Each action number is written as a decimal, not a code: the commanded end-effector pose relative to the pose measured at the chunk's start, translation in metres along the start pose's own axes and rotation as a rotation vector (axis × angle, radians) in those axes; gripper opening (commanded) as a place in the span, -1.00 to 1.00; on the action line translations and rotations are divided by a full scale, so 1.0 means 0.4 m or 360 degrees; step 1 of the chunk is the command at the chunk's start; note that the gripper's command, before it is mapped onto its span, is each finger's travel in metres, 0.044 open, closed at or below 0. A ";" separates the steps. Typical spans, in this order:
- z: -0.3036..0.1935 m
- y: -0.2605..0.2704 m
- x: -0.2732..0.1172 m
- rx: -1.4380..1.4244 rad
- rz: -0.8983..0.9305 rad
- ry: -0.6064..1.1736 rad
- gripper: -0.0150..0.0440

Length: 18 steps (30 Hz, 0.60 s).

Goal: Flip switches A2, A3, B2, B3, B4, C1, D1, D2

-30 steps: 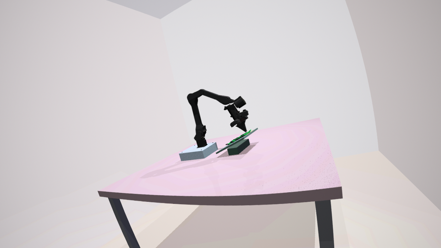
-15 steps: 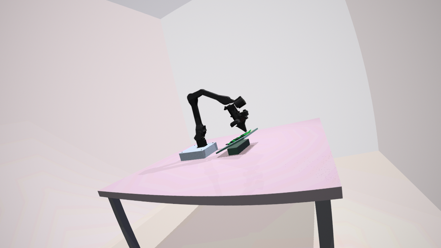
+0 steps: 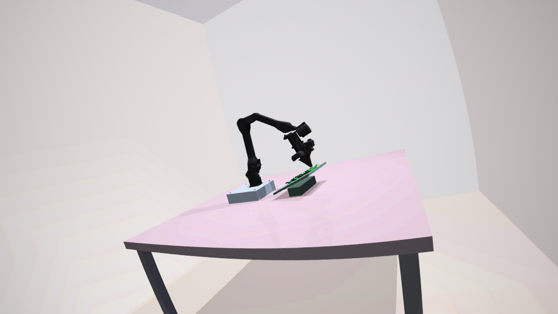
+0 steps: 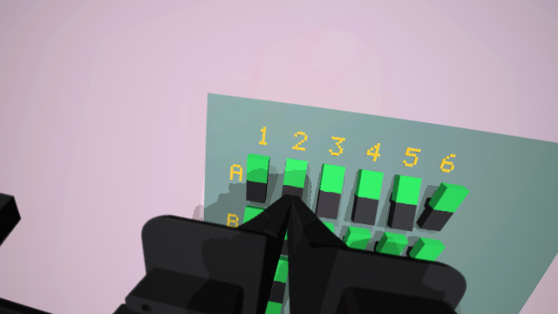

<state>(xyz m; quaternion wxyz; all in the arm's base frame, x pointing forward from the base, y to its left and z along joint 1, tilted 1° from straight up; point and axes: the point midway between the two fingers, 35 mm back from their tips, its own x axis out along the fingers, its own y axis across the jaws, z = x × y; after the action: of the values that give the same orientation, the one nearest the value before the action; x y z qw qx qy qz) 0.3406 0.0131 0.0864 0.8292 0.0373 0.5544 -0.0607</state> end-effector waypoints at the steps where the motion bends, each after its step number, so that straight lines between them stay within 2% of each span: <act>1: -0.003 -0.001 0.006 -0.0012 -0.0006 0.0010 -0.49; 18: -0.003 -0.001 0.012 -0.0012 -0.0006 0.0010 -0.49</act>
<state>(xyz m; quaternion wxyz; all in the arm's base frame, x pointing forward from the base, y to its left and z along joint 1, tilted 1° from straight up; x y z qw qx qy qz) 0.3414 0.0129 0.0843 0.8293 0.0372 0.5543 -0.0608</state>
